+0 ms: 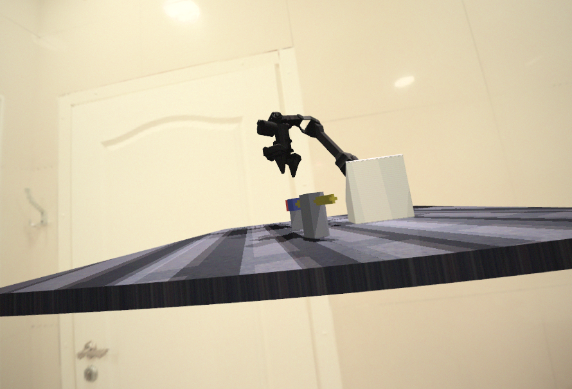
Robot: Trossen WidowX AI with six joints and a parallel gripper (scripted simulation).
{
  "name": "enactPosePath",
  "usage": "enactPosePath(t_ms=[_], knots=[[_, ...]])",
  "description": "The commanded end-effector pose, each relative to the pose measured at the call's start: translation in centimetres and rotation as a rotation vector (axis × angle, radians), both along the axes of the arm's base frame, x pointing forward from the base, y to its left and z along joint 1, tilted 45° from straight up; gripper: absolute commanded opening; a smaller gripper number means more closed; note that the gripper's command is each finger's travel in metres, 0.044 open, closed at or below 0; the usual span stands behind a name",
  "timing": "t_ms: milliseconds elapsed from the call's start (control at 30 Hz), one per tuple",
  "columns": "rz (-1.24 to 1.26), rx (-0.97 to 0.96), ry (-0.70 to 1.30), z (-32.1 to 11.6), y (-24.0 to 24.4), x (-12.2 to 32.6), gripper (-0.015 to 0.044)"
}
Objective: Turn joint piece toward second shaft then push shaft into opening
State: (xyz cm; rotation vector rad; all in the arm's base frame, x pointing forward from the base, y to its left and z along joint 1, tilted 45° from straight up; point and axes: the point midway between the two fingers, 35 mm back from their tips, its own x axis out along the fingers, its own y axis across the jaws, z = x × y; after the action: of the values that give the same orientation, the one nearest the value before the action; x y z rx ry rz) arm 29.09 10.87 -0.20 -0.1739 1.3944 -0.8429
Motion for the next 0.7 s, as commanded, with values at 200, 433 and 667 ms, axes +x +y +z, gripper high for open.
enactPosePath(t_ms=[200, 433, 667], knots=[[-0.276, 0.094, -0.167, 0.4, -2.4, -0.2, 0.0440], [-0.473, 0.156, -0.284, 0.7, -3.9, -0.3, 0.0440], [-0.672, 0.215, -0.396, 1.0, -5.4, -0.5, 0.0440]])
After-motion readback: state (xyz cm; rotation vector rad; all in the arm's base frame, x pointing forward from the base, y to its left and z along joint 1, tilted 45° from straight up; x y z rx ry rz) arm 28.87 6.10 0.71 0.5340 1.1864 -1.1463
